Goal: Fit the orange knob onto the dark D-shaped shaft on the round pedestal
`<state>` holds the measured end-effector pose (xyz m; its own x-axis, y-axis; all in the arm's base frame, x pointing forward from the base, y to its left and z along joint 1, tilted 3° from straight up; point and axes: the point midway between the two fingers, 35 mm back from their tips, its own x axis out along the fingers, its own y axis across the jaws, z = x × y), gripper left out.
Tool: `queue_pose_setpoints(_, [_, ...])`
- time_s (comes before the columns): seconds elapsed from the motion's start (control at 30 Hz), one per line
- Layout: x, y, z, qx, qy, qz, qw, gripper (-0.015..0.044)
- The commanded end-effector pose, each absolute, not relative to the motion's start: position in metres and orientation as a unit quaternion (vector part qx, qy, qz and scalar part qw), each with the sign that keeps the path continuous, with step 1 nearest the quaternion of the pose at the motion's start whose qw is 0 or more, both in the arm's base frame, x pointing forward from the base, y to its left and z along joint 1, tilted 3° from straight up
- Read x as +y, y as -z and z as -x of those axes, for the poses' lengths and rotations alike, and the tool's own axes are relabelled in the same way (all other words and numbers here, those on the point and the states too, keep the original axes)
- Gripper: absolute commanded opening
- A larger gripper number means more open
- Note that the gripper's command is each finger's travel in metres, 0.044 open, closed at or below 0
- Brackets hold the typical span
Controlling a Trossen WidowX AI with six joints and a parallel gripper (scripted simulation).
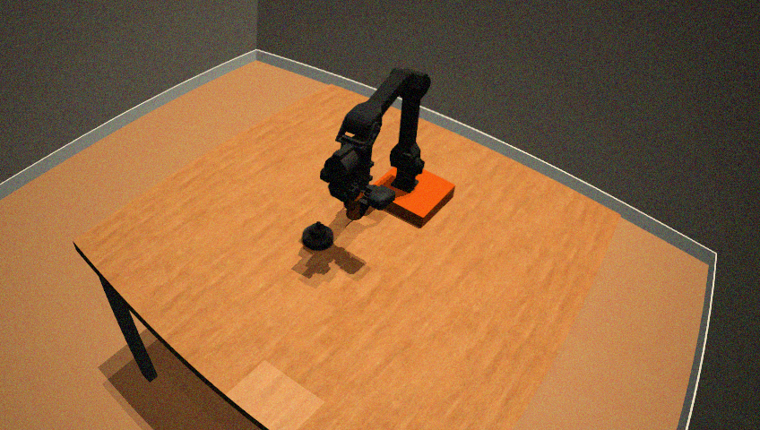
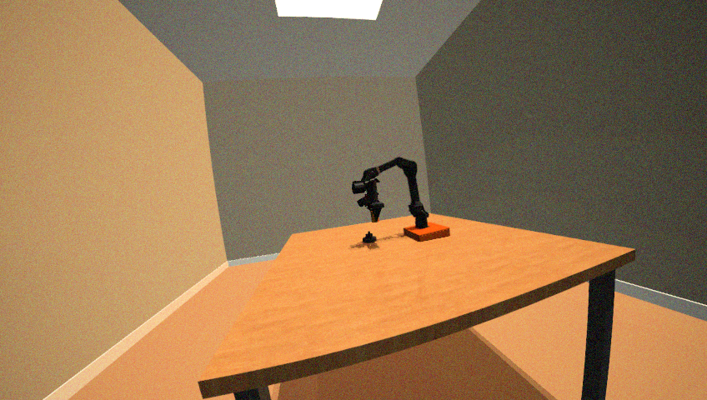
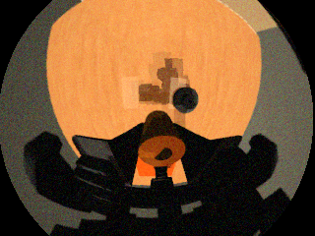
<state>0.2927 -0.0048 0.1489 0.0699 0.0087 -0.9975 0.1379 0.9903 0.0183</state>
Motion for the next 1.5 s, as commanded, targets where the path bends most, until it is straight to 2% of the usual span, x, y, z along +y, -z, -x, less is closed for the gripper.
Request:
queue_pose_setpoints(0.0, [-0.014,-0.145,-0.296,0.679,0.044,-0.054,0.730,0.0000])
queue_pose_setpoints(1.03, [-0.104,-0.106,-0.304,0.679,0.048,-0.051,0.731,0.0000])
queue_pose_setpoints(1.47, [-0.106,-0.081,-0.305,0.679,0.048,-0.051,0.731,0.0000])
